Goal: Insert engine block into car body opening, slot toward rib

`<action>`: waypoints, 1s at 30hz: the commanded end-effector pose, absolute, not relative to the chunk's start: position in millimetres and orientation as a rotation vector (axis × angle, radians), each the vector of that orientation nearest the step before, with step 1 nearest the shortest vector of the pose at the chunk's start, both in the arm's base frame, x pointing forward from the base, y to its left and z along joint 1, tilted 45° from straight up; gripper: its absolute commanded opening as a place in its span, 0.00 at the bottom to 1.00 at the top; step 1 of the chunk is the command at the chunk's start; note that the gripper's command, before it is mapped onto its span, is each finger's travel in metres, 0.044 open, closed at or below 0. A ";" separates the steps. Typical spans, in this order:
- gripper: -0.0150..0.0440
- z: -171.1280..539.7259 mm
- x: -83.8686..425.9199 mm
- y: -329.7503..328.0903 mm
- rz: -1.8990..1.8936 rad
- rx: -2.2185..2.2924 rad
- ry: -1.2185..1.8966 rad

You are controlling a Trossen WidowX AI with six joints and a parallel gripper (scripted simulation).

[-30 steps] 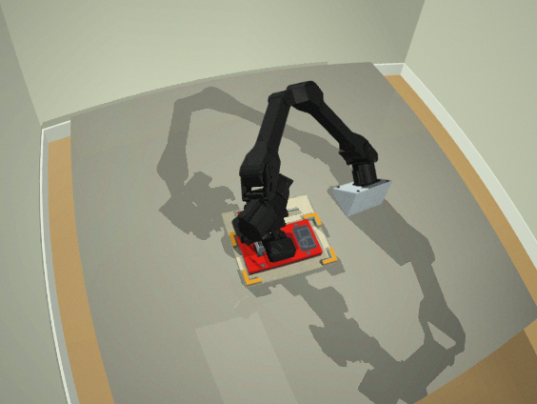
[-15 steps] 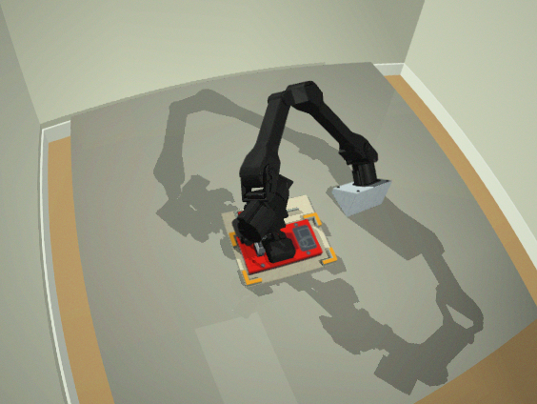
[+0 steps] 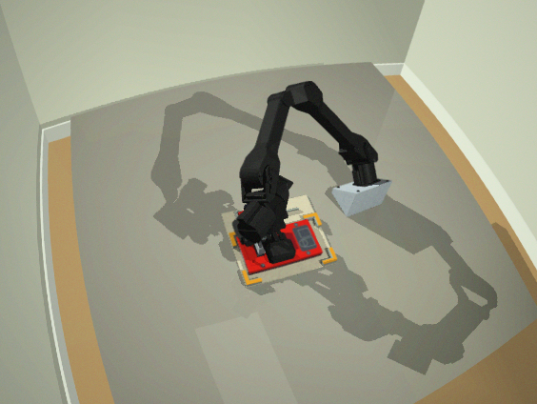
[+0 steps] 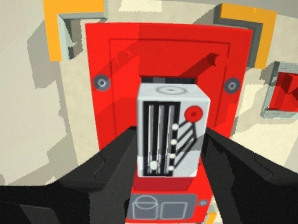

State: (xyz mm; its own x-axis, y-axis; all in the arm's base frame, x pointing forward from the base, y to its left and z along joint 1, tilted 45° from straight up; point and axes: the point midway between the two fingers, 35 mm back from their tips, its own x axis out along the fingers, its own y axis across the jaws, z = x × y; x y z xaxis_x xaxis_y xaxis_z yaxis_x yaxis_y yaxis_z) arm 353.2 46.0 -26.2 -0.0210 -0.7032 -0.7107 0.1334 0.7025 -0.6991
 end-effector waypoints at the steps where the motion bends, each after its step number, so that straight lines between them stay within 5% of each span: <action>1: 0.52 -27.4 353.0 44.9 -0.710 -0.510 1.450; 30: 0.52 -31.7 352.7 40.6 -0.711 -0.510 1.450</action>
